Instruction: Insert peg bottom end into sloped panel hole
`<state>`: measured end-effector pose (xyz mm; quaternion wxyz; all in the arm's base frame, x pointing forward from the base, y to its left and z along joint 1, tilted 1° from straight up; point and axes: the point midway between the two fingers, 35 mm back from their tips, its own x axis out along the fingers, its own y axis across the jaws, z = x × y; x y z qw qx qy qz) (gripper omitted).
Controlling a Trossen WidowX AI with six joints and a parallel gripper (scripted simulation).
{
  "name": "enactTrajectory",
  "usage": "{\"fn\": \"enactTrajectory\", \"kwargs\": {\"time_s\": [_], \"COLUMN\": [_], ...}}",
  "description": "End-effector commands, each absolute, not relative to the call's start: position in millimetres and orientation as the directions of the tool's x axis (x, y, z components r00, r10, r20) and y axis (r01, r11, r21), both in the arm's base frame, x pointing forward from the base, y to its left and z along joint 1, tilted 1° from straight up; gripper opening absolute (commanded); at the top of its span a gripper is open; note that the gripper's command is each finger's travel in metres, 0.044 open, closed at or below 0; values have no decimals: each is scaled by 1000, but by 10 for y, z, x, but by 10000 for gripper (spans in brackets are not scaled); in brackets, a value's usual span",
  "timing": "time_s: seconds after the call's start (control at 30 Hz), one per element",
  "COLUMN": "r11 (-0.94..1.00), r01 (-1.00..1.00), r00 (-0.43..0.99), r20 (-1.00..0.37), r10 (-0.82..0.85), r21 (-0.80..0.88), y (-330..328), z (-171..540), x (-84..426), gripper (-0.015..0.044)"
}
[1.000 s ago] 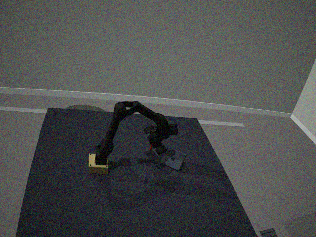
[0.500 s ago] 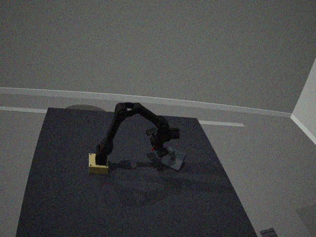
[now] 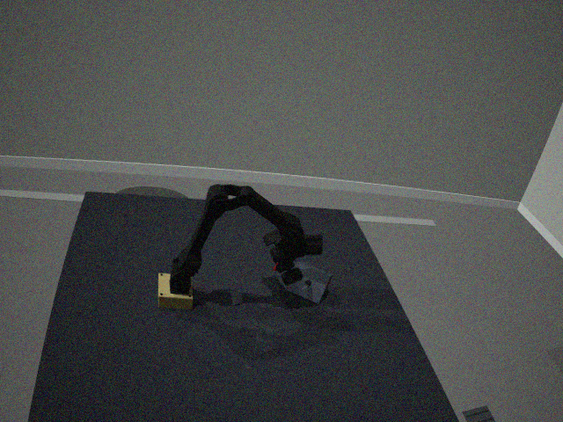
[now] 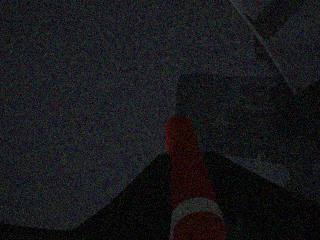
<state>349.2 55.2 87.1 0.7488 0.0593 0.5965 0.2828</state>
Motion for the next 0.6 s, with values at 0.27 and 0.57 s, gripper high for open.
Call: {"fn": "enactTrajectory", "kwargs": {"time_s": [0.27, 0.57], "r11": [816, 805], "r01": [-347, -341], "r00": [169, 201], "r20": [-825, -799], "r10": [539, 567], "r21": [462, 485], "y": [416, 306], "z": [870, 874], "x": [3556, 3597], "gripper": [0, 0]}}
